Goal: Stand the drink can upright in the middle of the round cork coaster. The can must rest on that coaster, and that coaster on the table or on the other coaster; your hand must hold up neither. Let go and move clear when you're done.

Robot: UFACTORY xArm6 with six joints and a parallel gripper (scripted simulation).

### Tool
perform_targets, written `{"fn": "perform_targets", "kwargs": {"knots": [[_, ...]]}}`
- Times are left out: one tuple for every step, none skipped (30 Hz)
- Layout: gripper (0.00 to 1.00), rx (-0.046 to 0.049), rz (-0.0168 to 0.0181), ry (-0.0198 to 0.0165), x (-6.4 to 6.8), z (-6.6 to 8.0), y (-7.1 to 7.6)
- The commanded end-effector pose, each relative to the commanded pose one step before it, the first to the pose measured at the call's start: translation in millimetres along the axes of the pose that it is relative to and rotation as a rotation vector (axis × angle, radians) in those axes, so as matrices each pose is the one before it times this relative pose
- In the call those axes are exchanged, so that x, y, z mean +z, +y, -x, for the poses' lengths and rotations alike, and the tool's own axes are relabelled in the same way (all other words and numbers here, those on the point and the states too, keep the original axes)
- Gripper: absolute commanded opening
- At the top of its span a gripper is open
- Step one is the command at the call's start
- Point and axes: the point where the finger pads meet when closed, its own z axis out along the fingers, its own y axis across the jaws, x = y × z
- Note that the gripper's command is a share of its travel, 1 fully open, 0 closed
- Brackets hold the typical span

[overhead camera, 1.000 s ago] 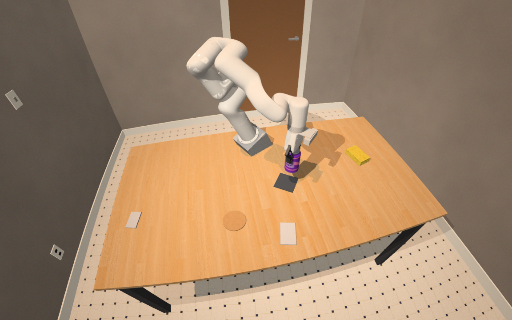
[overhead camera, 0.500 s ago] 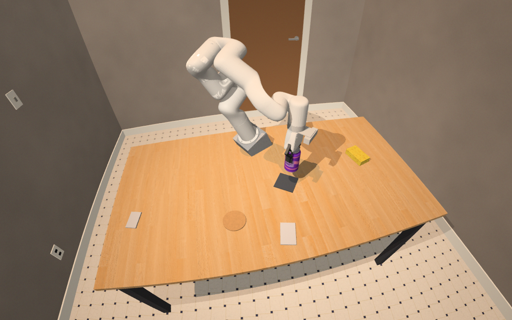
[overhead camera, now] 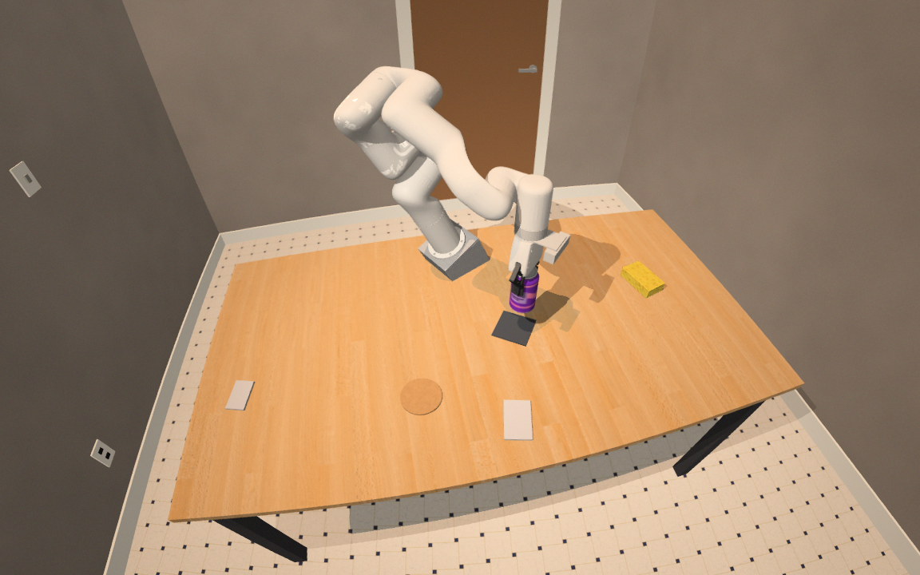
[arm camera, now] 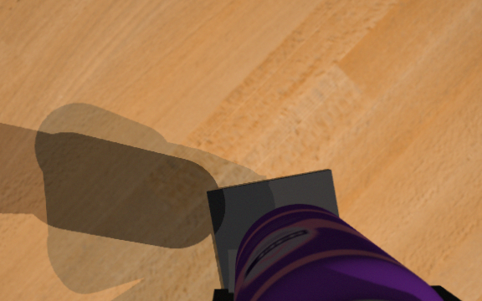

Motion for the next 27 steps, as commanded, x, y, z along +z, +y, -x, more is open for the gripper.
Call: {"fn": "perform_targets", "kwargs": {"knots": [[0.0,0.0009,-0.00277,0.00449,-1.67,-2.4,6.55],[0.0,0.00003,-0.00093,0.00011,-0.09,-0.35,2.39],[0.0,0.00003,-0.00096,0.00012,-0.09,-0.35,2.54],[0.0,0.0,0.0,0.0,0.0,0.0,0.0],[0.0,0.0,0.0,0.0,0.0,0.0,0.0],[0.0,0.00004,-0.001,0.00013,-0.1,-0.35,2.7],[0.0,0.00004,-0.00102,0.00015,-0.1,-0.35,2.85],[0.0,0.00004,-0.00105,0.00017,-0.11,-0.34,3.0],[0.0,0.00005,-0.00107,0.00018,-0.11,-0.33,3.15],[0.0,0.00005,-0.00108,0.0002,-0.12,-0.31,3.31],[0.0,0.00006,-0.0011,0.00022,-0.12,-0.29,3.46],[0.0,0.00006,-0.0011,0.00024,-0.13,-0.27,3.61],[0.0,0.00007,-0.0011,0.00026,-0.13,-0.24,3.76],[0.0,0.00007,-0.0011,0.00028,-0.14,-0.2,3.9],[0.0,0.00007,-0.00109,0.0003,-0.14,-0.16,4.05],[0.0,0.00008,-0.00107,0.00032,-0.15,-0.12,4.19],[0.0,0.00008,-0.00105,0.00034,-0.15,-0.07,4.33],[0.0,0.00009,-0.00102,0.00035,-0.16,-0.02,4.46],[0.0,0.00009,-0.00099,0.00037,-0.16,0.04,4.59],[0.0,0.0001,-0.00095,0.00039,-0.17,0.1,4.72],[0.0,0.0,0.0,0.0,0.0,0.0,0.0],[0.0,0.0,0.0,0.0,0.0,0.0,0.0],[0.0,0.0001,-0.00091,0.0004,-0.17,0.16,4.84],[0.0,0.00011,-0.00086,0.00041,-0.17,0.23,4.95],[0.0,0.00011,-0.00081,0.00043,-0.18,0.31,5.06],[0.0,0.00011,-0.00075,0.00044,-0.18,0.39,5.17],[0.0,0.00011,-0.00069,0.00044,-0.19,0.47,5.26]]}}
